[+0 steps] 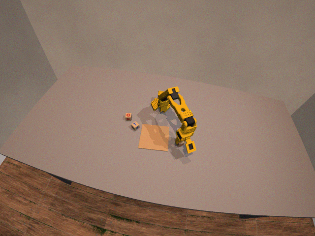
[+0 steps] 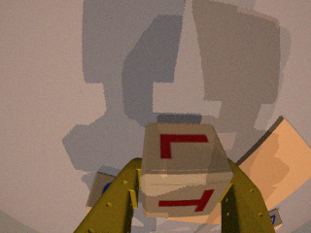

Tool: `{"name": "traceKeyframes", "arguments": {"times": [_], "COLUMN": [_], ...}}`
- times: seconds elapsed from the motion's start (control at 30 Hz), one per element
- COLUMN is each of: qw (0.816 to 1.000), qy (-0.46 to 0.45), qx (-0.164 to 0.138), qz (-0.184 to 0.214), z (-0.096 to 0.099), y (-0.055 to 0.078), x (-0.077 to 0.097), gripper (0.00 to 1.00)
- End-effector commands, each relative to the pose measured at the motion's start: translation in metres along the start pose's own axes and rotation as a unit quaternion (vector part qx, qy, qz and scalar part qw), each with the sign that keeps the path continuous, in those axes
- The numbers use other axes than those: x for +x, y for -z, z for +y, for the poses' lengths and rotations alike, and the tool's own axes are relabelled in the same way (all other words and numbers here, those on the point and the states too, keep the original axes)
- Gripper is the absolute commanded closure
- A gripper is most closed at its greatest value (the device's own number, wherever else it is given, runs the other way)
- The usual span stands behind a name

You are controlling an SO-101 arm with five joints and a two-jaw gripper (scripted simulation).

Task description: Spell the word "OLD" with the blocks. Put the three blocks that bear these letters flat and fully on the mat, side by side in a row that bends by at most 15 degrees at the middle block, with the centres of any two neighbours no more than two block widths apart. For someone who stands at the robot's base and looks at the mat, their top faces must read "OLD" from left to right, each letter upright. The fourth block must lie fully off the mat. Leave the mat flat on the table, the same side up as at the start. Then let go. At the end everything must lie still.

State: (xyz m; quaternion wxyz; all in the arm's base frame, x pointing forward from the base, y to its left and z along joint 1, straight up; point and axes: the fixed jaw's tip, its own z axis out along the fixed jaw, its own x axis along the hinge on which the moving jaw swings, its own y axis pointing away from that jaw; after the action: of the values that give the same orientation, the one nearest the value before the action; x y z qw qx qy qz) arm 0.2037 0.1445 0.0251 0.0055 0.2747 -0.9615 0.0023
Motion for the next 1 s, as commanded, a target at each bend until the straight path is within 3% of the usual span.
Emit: {"name": "traceKeyframes", "arguments": {"times": [0.0, 0.97], "qw": [0.999, 0.999], "qy": [0.000, 0.000], "qx": [-0.002, -0.002], "qz": [-0.043, -0.043], "z": [0.0016, 0.0016], "y": [0.0142, 0.0074], "x": [-0.0089, -0.0095], "gripper": [1.00, 0.99]}}
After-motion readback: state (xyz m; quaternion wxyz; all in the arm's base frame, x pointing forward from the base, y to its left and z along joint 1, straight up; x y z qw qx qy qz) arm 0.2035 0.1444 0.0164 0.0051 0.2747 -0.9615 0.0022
